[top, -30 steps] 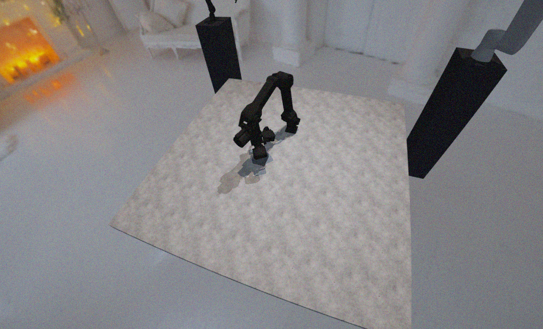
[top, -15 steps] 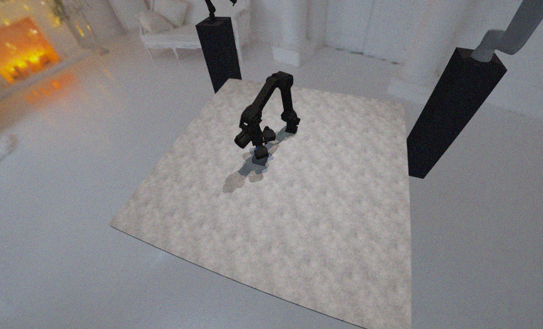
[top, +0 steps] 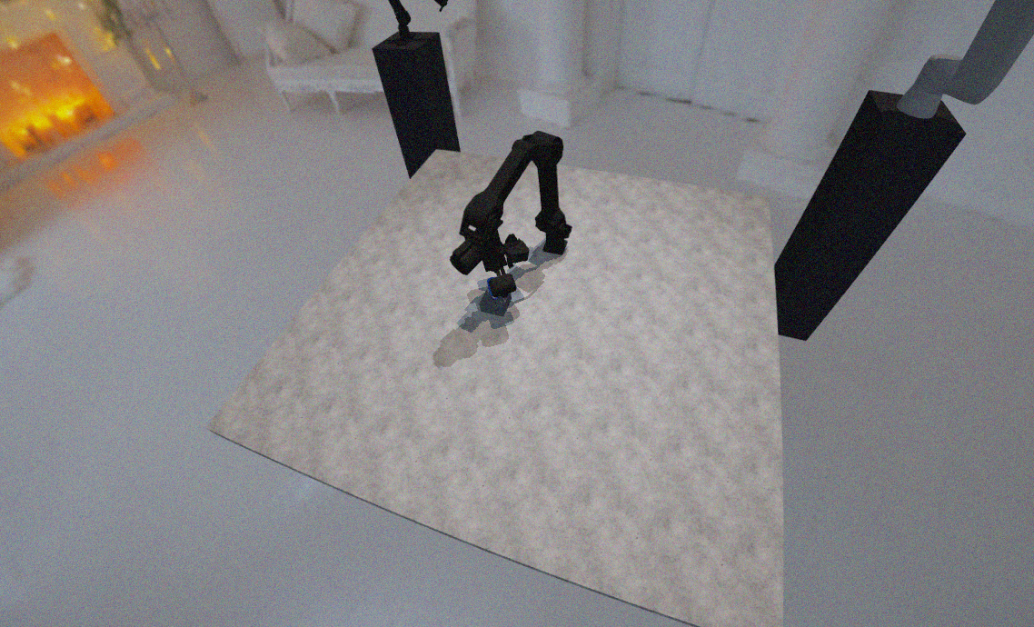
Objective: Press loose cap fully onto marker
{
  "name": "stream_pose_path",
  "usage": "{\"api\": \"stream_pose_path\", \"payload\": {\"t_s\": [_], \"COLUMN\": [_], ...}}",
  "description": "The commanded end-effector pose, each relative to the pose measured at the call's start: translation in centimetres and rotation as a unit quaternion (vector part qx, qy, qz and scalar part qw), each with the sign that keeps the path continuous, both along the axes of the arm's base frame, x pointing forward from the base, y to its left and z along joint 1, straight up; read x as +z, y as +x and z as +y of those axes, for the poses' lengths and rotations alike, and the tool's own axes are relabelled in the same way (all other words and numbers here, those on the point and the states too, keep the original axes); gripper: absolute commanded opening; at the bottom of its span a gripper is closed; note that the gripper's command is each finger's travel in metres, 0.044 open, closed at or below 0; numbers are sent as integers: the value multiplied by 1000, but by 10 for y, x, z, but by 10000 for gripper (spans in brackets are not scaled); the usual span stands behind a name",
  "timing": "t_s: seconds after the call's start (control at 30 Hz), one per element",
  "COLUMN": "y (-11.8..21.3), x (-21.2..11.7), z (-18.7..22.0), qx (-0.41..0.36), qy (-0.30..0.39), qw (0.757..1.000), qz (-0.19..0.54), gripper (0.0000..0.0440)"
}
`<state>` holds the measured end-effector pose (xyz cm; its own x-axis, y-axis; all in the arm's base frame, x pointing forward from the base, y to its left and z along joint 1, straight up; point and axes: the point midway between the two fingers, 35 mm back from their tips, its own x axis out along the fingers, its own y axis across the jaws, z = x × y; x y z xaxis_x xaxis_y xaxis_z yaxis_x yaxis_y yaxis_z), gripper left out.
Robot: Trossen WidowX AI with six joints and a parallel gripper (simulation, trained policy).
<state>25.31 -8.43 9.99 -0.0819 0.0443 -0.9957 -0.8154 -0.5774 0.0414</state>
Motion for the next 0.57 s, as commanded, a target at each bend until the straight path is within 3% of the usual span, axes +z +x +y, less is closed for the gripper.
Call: {"api": "stream_pose_path", "payload": {"t_s": [0.0,0.53], "y": [4,4], "x": [15,60], "z": [-1,-4], "qx": [5,11], "qy": [-4,-18], "qw": [1000,997], "qz": [-23,-73], "gripper": [440,428]}}
